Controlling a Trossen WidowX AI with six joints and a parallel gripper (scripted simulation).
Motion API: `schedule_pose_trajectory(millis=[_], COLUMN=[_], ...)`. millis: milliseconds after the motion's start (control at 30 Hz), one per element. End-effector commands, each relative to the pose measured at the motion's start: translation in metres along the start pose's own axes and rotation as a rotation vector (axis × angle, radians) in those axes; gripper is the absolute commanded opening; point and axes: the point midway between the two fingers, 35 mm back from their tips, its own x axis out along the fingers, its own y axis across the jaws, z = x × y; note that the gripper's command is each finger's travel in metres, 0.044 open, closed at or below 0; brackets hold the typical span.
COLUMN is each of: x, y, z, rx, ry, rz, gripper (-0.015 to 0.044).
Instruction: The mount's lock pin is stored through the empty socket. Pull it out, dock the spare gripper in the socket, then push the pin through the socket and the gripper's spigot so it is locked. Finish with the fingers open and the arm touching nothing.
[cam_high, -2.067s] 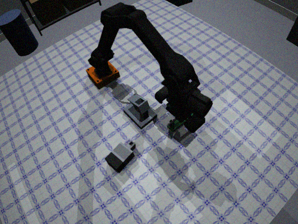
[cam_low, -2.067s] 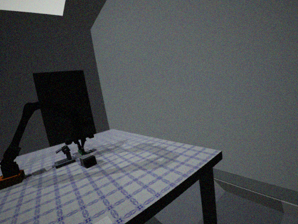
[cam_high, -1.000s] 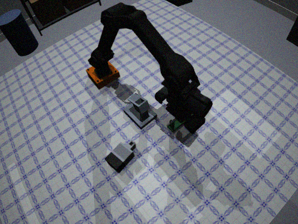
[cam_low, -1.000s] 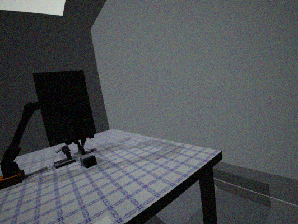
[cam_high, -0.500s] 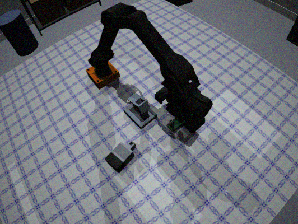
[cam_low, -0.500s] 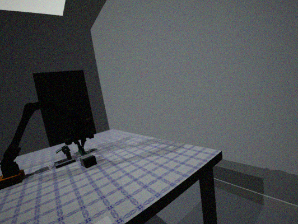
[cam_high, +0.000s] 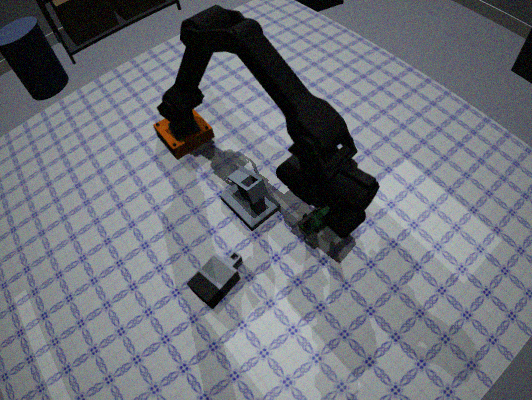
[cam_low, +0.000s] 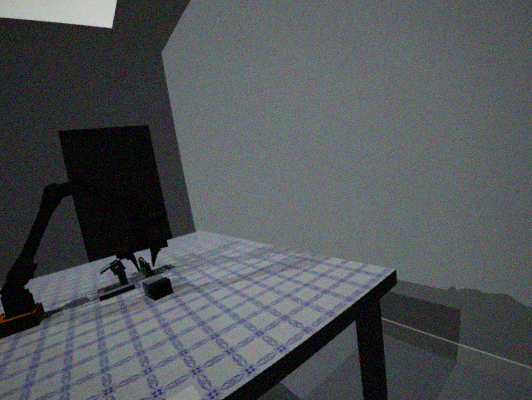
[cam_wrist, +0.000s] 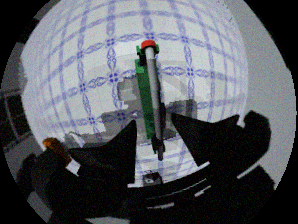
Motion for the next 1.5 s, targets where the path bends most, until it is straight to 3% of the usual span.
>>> schedule_pose_trajectory(millis=[0,100,1467], x=[-0.006,-0.014,-0.085], y=[0.000,0.002,0.010], z=[0.001,0.001,0.009], rx=[0.000,0.001,0.027], ry=[0.000,0.001,0.009], rz=[-0.001,0.006,0.067], gripper=[0.0368,0.0440,0.0440])
